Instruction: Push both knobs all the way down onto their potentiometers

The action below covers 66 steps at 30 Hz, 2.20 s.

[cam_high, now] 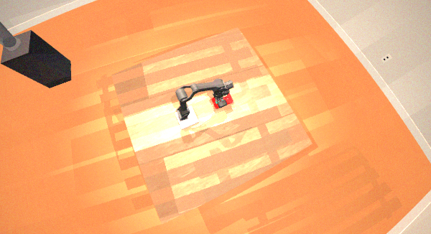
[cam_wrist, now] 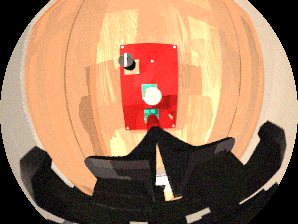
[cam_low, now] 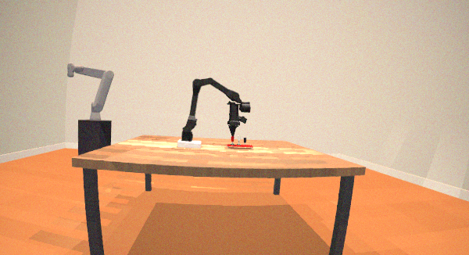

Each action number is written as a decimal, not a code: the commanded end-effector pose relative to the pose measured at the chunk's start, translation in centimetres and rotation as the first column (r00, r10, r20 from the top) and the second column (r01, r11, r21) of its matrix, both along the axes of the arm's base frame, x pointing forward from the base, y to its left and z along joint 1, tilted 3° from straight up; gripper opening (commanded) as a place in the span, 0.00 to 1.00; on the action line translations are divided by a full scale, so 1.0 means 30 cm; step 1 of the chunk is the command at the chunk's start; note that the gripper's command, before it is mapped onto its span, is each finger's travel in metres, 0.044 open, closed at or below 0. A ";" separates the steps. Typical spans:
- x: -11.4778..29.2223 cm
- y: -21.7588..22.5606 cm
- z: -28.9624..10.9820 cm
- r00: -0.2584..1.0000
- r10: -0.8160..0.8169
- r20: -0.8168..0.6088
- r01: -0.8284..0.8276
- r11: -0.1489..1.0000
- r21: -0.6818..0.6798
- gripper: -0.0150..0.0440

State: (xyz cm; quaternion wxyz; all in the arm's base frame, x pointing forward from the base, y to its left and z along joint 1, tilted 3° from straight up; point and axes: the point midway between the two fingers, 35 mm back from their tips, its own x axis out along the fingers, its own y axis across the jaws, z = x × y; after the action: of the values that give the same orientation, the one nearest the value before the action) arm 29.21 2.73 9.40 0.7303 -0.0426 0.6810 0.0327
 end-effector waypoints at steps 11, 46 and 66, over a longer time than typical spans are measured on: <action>-0.001 0.001 -0.013 1.000 -0.003 -0.003 0.003 1.000 0.003 0.25; -0.001 0.001 -0.027 1.000 -0.003 -0.003 0.003 1.000 0.003 0.25; 0.000 0.001 -0.036 1.000 -0.003 -0.003 0.003 1.000 0.003 0.25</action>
State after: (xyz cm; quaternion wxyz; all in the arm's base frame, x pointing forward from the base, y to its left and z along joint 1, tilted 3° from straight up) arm 29.15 2.72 9.03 0.7316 -0.0422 0.6796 0.0327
